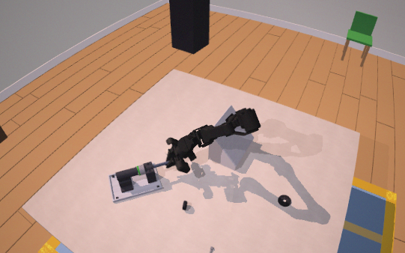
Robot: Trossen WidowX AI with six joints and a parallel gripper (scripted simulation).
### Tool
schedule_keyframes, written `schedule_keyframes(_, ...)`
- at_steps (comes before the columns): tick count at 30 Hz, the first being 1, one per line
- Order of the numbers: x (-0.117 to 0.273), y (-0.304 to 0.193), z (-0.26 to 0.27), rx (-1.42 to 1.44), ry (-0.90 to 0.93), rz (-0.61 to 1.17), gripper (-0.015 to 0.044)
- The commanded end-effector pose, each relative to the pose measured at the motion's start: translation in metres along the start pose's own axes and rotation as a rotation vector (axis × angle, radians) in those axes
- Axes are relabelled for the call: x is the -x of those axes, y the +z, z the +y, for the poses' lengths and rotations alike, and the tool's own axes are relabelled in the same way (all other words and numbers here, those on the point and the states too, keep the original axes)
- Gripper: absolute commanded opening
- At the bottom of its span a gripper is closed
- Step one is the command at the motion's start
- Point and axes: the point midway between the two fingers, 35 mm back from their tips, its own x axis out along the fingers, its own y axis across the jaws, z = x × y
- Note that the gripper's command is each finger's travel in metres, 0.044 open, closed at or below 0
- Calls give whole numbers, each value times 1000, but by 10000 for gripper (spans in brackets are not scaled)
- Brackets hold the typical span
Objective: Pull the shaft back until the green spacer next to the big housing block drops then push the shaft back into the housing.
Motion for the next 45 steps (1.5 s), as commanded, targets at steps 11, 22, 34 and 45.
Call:
schedule_keyframes(11,1,0,-1,-4,-3,1,0)
schedule_keyframes(22,2,1,-1,-4,-3,1,0)
schedule_keyframes(34,3,2,-1,-4,-3,1,0)
schedule_keyframes(45,4,3,-1,-4,-3,1,0)
